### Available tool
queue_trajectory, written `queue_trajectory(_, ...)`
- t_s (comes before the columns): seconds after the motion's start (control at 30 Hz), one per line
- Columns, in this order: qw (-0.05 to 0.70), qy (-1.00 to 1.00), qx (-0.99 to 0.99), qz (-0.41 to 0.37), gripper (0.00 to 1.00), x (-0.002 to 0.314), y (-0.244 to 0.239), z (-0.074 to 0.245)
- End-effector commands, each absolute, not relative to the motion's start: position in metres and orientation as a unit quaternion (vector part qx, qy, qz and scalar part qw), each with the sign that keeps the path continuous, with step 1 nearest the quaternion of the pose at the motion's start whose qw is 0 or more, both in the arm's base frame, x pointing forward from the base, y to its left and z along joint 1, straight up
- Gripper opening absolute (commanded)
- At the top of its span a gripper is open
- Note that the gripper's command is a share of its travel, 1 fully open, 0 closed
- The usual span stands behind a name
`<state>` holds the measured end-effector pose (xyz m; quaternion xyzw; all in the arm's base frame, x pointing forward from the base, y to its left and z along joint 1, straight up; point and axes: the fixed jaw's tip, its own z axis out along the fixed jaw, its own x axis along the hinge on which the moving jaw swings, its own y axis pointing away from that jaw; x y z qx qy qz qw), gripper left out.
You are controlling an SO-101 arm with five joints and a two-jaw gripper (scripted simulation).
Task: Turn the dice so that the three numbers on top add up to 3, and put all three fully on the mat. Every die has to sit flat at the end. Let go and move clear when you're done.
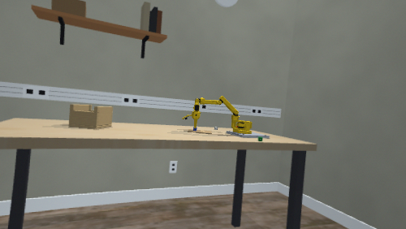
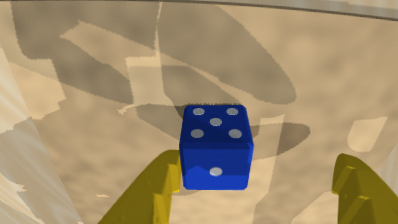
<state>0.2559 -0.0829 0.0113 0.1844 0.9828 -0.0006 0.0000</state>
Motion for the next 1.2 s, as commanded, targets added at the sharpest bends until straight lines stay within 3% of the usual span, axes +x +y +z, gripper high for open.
queue_trajectory(0.0, 0.016, 0.982, 0.186, -0.003, 0.29, 0.256, -0.084, 0.03)
queue_trajectory(0.43, 0.053, 0.981, 0.187, -0.008, 0.29, 0.258, -0.085, 0.059)
queue_trajectory(1.17, 0.055, 0.981, 0.187, -0.009, 0.29, 0.258, -0.085, 0.06)
